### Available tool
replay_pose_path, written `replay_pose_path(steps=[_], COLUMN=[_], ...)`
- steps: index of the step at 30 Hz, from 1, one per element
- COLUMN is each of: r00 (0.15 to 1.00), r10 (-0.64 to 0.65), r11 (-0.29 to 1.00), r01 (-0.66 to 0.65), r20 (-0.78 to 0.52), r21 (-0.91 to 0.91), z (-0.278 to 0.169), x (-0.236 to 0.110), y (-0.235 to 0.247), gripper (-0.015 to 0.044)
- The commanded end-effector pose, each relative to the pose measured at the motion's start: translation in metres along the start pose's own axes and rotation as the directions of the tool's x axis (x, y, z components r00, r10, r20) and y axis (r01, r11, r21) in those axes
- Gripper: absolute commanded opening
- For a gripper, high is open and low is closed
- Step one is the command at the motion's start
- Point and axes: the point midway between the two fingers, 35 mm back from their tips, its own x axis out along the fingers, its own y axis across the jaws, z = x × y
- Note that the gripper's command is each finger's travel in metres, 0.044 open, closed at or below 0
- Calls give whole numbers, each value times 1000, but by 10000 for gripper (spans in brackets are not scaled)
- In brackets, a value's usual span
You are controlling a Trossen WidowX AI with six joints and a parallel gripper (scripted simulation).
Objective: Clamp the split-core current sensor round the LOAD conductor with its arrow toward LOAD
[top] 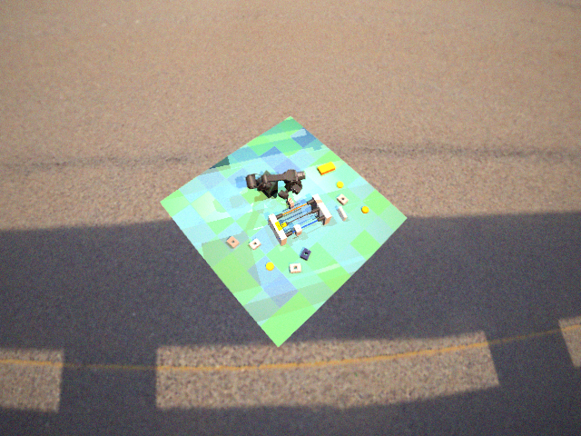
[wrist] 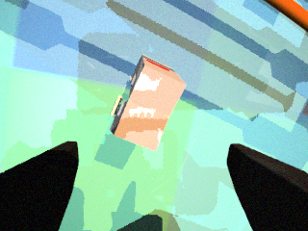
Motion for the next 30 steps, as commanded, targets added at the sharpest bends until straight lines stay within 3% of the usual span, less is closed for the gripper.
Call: replay_pose_path(steps=[1,5,10,30], r00=[998,992,982,981], r10=[27,50,81,83], r11=[940,765,431,407], r01=[-45,-110,-191,-194], r20=[-59,-112,-173,-176], r21=[-337,-635,-882,-892], z=[6,11,17,14], x=[-1,0,0,29], y=[-1,-4,-7,-4], gripper=[320,320,320,320])
